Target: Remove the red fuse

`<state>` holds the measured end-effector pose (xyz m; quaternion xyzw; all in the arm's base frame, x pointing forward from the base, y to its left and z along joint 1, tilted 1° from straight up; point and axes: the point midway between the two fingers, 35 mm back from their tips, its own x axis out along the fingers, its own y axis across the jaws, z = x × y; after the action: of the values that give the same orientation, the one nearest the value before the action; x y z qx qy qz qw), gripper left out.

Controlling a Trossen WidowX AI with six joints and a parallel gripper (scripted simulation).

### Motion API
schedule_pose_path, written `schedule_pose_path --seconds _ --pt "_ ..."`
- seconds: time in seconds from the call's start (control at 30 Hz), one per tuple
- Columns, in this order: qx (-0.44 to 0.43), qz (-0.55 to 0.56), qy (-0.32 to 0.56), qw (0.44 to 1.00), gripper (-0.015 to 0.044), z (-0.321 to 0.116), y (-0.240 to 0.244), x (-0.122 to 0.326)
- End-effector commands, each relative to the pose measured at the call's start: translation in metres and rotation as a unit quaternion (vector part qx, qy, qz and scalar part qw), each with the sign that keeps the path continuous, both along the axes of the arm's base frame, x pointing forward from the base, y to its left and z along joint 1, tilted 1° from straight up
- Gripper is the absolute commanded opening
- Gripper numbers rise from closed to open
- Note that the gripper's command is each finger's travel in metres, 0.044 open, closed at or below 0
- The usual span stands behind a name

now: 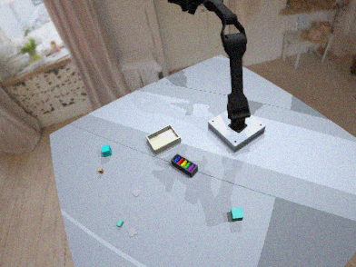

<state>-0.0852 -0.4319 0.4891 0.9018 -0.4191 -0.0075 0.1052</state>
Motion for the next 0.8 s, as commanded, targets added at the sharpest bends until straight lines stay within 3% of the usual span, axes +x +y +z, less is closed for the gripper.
schedule_pose_path --seconds 0.0,0.07,0.27,0.53,0.77 --pt "0.002 -0.002 -0.002 1.000 0.0262 -0.001 -0.001 0.001" --pt "0.023 -0.010 -0.024 0.999 0.0209 -0.012 -0.011 0.013" --pt "0.210 0.031 -0.174 0.962 0.0064 -0.055 -0.038 0.091" --pt "0.406 0.024 -0.289 0.867 0.0064 -0.105 -0.039 0.173" --pt "0.607 -0.007 -0.354 0.712 0.0064 -0.171 -0.011 0.274"
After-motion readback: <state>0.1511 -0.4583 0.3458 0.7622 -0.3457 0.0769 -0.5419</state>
